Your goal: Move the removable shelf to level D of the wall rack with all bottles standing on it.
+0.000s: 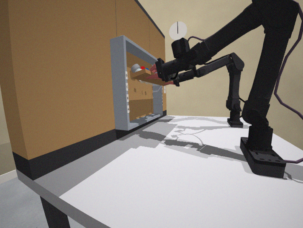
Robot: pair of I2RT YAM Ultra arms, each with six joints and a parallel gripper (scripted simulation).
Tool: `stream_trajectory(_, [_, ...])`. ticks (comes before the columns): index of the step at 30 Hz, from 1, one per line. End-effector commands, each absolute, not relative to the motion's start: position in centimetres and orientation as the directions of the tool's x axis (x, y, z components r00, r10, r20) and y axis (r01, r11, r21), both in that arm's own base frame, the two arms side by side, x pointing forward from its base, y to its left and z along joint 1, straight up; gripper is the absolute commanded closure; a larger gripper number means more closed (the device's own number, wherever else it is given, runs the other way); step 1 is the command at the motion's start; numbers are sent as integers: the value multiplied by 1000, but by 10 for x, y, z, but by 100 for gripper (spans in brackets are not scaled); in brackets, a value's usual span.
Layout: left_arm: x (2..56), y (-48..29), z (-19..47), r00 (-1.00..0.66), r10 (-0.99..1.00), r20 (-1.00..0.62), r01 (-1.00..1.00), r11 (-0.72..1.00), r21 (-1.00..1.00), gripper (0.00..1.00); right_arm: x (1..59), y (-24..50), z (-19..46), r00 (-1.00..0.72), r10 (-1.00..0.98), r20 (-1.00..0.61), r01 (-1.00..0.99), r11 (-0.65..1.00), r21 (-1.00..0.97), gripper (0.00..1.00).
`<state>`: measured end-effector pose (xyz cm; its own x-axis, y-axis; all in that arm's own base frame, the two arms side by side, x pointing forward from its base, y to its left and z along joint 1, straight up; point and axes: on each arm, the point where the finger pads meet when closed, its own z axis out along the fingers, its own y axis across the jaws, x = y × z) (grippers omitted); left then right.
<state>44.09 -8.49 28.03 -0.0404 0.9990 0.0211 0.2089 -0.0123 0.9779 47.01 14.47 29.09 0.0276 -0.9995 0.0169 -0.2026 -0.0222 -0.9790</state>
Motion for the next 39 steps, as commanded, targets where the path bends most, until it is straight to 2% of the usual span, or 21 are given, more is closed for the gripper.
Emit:
stream_trajectory(1, [445,-86,359,-40,999,0,0,0,1000,100,470,138,373,11,-1000,0,0,0,-1000,100])
stream_trajectory(39, [464,-85,359,-40,999,0,0,0,1000,100,489,138,373,11,-1000,0,0,0,-1000,100])
